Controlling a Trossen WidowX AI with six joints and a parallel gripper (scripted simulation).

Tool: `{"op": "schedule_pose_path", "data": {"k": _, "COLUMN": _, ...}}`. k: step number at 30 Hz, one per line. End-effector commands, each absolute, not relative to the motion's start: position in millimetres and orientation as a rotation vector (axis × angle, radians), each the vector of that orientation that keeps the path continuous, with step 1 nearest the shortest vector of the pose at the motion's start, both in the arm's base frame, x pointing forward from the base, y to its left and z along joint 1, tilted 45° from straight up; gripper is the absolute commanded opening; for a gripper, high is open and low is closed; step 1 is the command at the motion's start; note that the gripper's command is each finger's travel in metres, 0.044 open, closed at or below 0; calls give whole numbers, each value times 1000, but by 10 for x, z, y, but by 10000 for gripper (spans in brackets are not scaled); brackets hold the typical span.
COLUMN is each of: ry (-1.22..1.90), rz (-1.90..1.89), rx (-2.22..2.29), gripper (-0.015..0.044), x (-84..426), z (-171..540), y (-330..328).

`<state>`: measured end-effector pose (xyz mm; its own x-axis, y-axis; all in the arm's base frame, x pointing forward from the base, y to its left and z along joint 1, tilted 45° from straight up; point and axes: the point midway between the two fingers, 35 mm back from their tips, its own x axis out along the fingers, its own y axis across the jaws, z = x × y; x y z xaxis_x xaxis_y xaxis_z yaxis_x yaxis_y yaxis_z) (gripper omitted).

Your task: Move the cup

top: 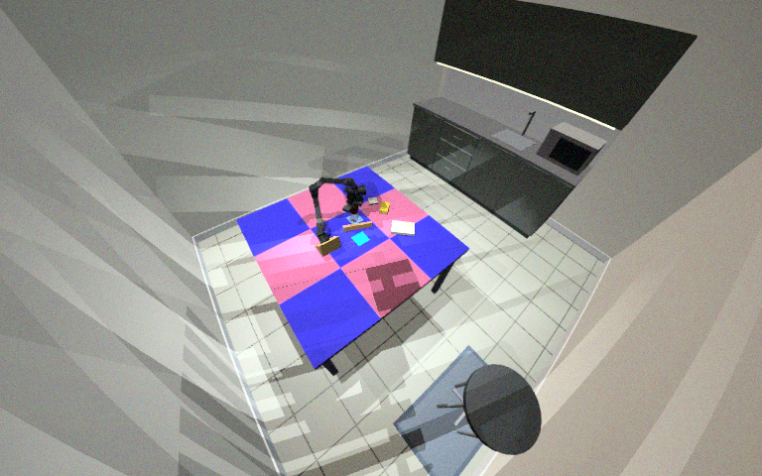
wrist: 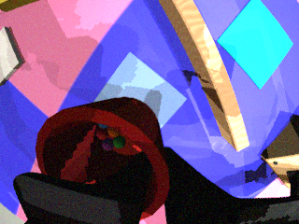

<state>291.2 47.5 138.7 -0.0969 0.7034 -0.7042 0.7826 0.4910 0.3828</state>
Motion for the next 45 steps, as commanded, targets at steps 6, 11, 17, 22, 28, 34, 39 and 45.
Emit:
{"op": "schedule_pose_path", "data": {"k": 6, "ry": 1830, "rz": -111, "rx": 1243, "gripper": 0, "x": 2899, "z": 1338, "y": 422}}
{"op": "schedule_pose_path", "data": {"k": 11, "ry": 1830, "rz": -112, "rx": 1241, "gripper": 0, "x": 2865, "z": 1246, "y": 320}}
{"op": "schedule_pose_path", "data": {"k": 17, "ry": 1830, "rz": -112, "rx": 1239, "gripper": 0, "x": 2825, "z": 1142, "y": 199}}
{"op": "schedule_pose_path", "data": {"k": 22, "ry": 1830, "rz": -113, "rx": 1238, "gripper": 0, "x": 2792, "z": 1056, "y": 97}}
{"op": "schedule_pose_path", "data": {"k": 28, "ry": 1830, "rz": -114, "rx": 1238, "gripper": 0, "x": 2754, "z": 952, "y": -26}}
{"op": "schedule_pose_path", "data": {"k": 34, "ry": 1830, "rz": -114, "rx": 1237, "gripper": 0, "x": 2716, "z": 848, "y": -148}}
{"op": "schedule_pose_path", "data": {"k": 39, "ry": 1830, "rz": -115, "rx": 1237, "gripper": 0, "x": 2685, "z": 760, "y": -250}}
{"op": "schedule_pose_path", "data": {"k": 45, "ry": 1830, "rz": -116, "rx": 1236, "gripper": 0, "x": 2648, "z": 656, "y": -371}}
